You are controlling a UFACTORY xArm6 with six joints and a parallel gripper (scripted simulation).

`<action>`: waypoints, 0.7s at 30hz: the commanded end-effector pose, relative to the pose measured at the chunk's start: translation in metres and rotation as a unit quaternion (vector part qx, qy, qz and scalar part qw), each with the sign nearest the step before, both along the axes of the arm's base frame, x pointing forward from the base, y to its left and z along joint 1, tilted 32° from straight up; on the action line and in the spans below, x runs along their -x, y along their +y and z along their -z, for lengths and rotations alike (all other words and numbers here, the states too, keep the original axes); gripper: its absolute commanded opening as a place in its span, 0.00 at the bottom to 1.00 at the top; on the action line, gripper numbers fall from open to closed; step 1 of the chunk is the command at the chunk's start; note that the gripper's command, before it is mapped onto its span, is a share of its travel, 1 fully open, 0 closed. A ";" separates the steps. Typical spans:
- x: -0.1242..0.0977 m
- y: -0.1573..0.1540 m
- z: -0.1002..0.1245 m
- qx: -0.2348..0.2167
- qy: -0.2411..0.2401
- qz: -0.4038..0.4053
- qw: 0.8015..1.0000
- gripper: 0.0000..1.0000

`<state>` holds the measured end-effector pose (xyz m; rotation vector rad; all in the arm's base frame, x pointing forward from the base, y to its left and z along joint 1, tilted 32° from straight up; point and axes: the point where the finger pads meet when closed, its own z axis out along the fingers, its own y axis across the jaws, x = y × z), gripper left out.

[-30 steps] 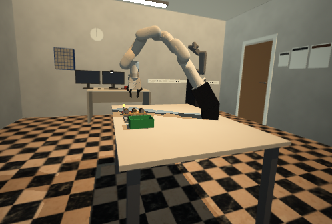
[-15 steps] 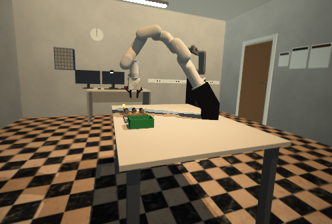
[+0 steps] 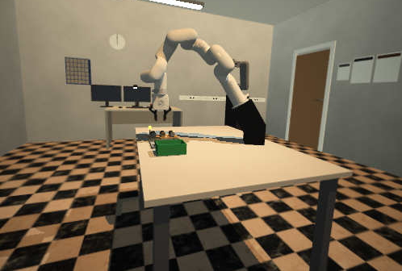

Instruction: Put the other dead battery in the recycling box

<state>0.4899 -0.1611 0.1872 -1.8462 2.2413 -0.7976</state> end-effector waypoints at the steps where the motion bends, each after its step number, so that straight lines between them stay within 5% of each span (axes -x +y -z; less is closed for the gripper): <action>1: -0.022 0.036 0.003 0.008 -0.001 0.007 1.000 0.51; 10: -0.044 0.077 0.009 0.008 -0.001 0.007 1.000 0.51; 21: -0.046 0.080 0.009 0.008 -0.001 0.006 1.000 0.51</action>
